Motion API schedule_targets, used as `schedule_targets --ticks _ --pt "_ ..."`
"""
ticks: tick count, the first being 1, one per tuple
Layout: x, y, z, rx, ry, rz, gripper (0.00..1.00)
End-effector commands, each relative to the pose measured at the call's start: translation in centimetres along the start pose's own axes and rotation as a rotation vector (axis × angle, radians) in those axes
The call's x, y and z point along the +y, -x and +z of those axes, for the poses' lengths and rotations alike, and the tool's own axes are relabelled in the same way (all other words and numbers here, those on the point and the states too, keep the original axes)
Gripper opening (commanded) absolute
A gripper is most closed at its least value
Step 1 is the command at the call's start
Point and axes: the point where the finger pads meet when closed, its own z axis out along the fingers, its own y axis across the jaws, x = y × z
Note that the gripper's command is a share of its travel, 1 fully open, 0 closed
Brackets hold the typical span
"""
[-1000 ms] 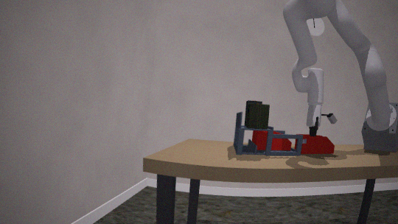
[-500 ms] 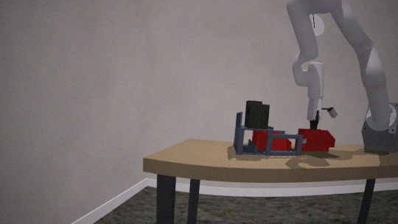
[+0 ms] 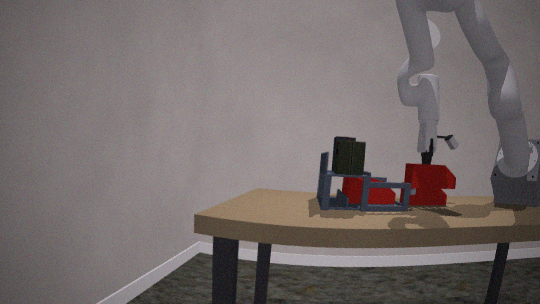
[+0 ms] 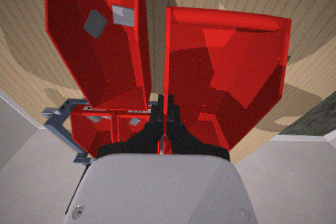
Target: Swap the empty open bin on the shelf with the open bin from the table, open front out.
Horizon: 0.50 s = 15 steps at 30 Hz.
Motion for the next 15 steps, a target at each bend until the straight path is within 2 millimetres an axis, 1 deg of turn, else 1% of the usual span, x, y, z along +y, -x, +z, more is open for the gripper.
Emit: schedule_targets --ticks 1,15 --pt "0.0 0.05 -1.07 0.0 0.001 0.0 0.0" --pt "0.0 0.05 -1.79 0.0 0.0 0.0 0.0"
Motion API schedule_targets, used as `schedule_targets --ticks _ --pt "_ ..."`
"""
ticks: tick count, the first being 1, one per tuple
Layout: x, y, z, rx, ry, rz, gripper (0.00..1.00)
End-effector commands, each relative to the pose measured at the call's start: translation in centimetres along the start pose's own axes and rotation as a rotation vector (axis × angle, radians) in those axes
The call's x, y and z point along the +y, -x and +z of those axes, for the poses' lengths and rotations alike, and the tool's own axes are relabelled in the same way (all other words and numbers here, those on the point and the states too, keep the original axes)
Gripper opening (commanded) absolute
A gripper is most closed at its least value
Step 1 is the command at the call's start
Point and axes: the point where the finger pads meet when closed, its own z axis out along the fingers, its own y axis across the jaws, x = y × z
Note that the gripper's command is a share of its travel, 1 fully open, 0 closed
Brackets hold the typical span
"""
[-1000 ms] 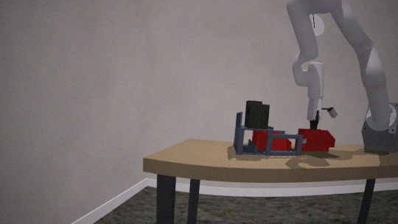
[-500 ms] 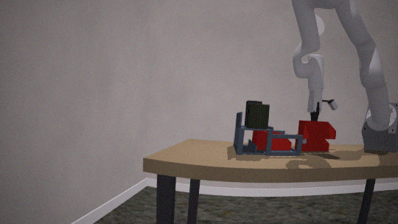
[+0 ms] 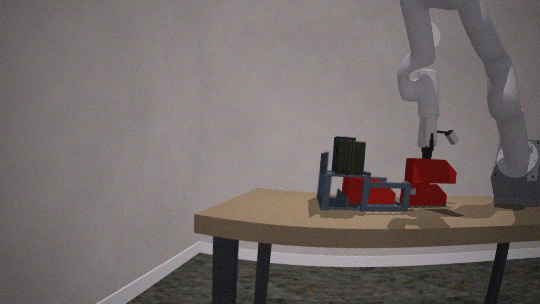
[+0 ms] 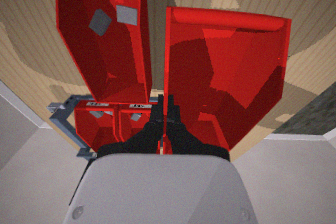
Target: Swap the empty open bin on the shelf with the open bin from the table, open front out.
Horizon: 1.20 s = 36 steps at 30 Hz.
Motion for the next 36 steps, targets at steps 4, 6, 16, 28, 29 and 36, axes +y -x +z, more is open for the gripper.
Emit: schedule_targets --ticks 4,6,16,28,29,36 --pt "0.0 0.0 -0.1 -0.001 0.0 0.0 0.0" --pt "0.0 0.0 -0.1 -0.001 0.0 0.0 0.0" --pt "-0.2 0.0 -0.1 -0.001 0.0 0.0 0.0" --pt "-3.1 -0.3 -0.1 -0.001 0.0 0.0 0.0" --pt "-3.7 -0.3 -0.1 -0.001 0.0 0.0 0.0" --pt "-8.7 -0.9 -0.1 -0.001 0.0 -0.001 0.0"
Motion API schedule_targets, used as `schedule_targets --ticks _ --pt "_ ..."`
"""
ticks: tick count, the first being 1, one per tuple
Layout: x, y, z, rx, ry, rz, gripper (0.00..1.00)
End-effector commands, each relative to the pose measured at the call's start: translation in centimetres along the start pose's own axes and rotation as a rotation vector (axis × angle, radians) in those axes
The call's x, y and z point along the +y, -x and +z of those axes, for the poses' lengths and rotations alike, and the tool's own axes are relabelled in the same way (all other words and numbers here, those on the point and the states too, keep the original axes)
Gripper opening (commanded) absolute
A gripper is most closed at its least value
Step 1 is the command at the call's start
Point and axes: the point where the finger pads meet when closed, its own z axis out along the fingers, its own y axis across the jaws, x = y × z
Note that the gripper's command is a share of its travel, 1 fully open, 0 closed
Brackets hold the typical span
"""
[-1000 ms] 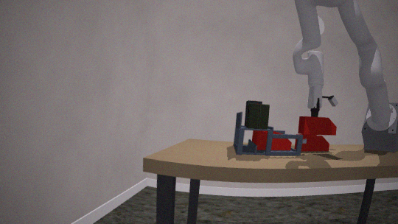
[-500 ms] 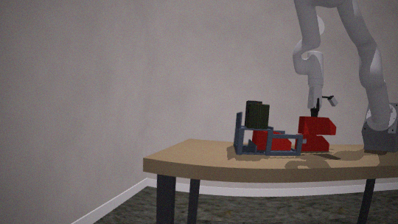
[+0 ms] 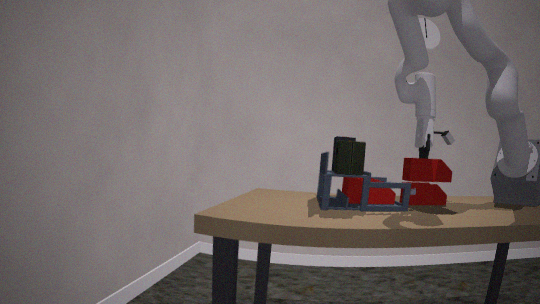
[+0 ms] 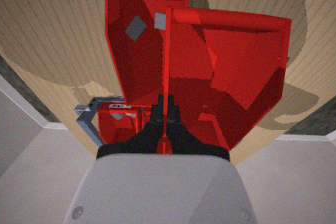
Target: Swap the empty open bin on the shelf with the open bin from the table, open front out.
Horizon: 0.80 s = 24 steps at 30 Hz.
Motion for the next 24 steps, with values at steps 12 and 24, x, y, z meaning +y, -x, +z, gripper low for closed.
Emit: schedule_targets --ticks 12,24 --pt "-12.4 -1.2 0.1 -0.002 0.002 -0.002 0.0" --pt "-19.4 -1.9 0.1 -0.002 0.002 -0.002 0.0"
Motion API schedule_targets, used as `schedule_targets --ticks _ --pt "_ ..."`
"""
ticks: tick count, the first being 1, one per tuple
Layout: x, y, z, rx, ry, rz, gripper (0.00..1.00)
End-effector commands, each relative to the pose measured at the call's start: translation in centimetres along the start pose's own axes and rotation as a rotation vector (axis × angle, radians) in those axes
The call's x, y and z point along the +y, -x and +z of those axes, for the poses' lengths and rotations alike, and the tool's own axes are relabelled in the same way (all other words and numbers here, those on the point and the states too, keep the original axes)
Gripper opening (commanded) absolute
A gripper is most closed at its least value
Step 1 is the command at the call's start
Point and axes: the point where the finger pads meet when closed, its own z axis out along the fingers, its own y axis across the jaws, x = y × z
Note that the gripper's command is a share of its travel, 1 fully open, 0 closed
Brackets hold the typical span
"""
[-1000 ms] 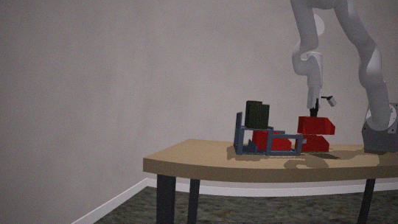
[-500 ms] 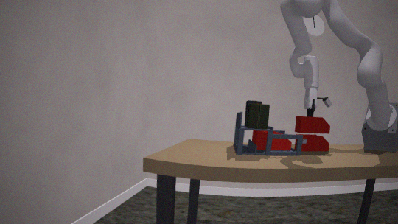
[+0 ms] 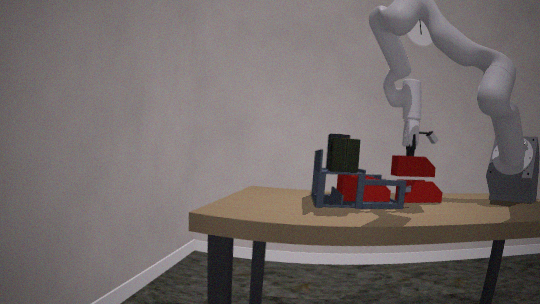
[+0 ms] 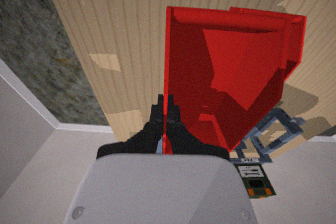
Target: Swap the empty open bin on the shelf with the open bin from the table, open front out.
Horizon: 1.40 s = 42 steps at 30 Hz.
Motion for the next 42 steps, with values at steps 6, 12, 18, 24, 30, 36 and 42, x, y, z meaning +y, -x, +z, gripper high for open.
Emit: schedule_targets --ticks 6,12,18,24,30,36,42 --pt "-3.7 -0.2 0.1 0.0 0.003 0.0 0.0" --pt "-3.9 -0.3 0.1 0.0 0.003 0.0 0.0" --pt "-3.9 -0.3 0.1 0.0 0.003 0.0 0.0" --pt "-3.9 -0.3 0.1 0.0 0.003 0.0 0.0" --pt "-3.9 -0.3 0.2 0.0 0.003 0.0 0.0" --pt "-3.9 -0.3 0.9 0.0 0.003 0.0 0.0" --pt "-3.9 -0.3 2.3 0.0 0.003 0.0 0.0"
